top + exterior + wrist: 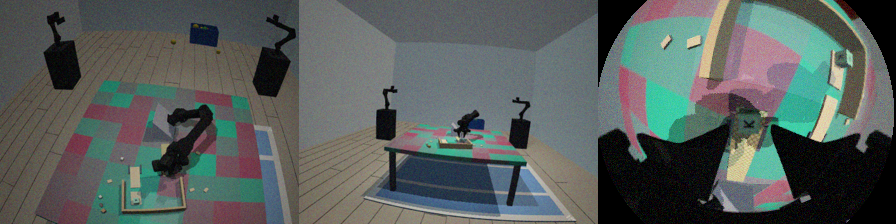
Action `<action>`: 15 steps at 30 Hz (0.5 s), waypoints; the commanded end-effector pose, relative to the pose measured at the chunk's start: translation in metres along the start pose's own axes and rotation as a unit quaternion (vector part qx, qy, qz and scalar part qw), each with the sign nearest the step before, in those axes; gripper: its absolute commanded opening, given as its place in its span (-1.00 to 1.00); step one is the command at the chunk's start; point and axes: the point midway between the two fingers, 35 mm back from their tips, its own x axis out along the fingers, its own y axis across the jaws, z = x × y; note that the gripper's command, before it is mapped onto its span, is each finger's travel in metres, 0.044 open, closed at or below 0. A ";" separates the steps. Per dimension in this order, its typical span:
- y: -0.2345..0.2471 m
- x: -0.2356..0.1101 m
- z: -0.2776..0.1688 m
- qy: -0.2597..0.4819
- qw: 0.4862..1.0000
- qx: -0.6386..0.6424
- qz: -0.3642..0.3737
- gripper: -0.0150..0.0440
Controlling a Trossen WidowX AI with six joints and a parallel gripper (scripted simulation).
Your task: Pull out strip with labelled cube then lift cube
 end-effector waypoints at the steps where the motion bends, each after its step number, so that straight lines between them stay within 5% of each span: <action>1: 0.000 0.007 -0.001 -0.001 1.000 0.005 0.003 0.36; 15: 0.000 0.030 -0.002 -0.002 1.000 0.005 0.003 0.36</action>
